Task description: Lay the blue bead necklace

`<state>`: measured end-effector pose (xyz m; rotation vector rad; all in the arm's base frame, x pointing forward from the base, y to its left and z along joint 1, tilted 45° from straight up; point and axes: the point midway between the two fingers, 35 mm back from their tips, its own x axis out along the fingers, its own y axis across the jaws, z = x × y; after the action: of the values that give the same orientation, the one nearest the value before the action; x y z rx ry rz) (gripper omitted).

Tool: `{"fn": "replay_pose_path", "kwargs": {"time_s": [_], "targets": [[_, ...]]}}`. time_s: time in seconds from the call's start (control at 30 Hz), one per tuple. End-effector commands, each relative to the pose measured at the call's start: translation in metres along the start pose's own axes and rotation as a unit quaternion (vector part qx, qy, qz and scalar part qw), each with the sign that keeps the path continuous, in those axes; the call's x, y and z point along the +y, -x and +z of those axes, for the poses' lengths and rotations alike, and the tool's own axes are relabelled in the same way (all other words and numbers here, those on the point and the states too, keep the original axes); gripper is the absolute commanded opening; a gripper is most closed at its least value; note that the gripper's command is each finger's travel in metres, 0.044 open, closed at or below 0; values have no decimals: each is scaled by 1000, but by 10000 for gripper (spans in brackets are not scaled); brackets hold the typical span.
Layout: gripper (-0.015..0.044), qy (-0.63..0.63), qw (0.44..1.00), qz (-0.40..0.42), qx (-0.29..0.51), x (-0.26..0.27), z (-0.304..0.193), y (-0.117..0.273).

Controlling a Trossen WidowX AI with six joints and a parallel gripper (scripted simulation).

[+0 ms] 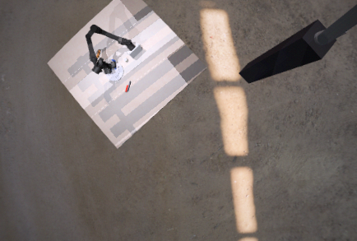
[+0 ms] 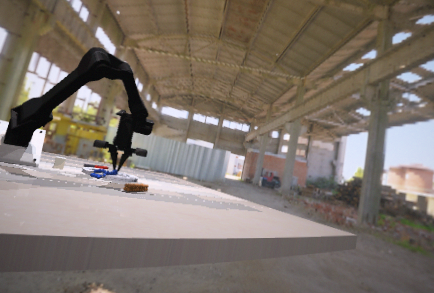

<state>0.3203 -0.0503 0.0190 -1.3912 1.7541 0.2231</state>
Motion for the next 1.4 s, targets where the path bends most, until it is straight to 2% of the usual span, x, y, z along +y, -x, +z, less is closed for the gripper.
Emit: {"fn": "replay_pose_path", "kwargs": {"time_s": [0.0,0.87,1.37], "targets": [[0,2,1000,4,4,1,-2,-4],[0,2,1000,4,4,1,-2,-4],[394,0,1000,2,1,0,-1,4]]}}
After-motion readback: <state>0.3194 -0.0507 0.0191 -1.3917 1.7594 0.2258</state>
